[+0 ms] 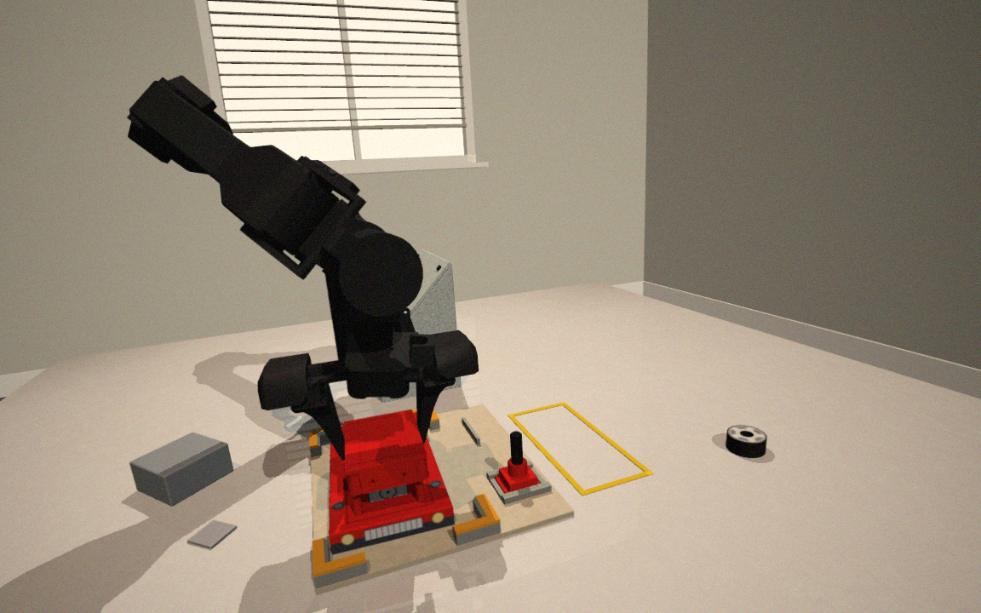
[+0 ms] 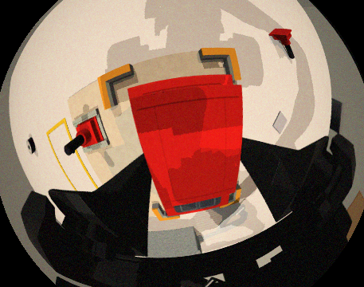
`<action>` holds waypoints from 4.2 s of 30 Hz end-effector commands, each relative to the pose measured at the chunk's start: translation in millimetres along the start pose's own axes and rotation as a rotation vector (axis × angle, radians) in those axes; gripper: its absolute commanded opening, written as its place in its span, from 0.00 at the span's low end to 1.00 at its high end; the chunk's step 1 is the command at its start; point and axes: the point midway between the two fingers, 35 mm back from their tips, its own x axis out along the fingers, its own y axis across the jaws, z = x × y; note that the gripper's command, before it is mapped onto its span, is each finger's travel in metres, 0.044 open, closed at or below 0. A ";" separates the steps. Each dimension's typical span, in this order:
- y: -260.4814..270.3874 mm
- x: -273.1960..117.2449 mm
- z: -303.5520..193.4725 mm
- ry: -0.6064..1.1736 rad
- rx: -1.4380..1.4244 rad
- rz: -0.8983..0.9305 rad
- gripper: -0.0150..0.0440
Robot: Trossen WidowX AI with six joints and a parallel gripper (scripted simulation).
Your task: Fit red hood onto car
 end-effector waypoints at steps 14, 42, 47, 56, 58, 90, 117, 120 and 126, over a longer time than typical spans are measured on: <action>-0.7 1.5 -0.8 0.001 -0.007 -0.005 0.25; -0.9 9.9 -0.7 0.001 -0.007 -0.005 0.25; -1.0 11.9 -0.7 0.001 -0.007 -0.005 0.25; -1.2 13.8 -0.8 0.001 -0.007 -0.005 0.25; -1.1 13.2 -0.7 0.001 -0.007 -0.005 0.25; -1.1 6.1 -0.8 -0.005 -0.007 -0.005 0.25; -1.8 7.4 -1.3 -0.011 -0.010 -0.007 0.25; -1.8 7.4 -1.5 -0.011 -0.010 -0.007 0.25; -1.8 7.4 -2.1 -0.011 -0.010 -0.007 0.25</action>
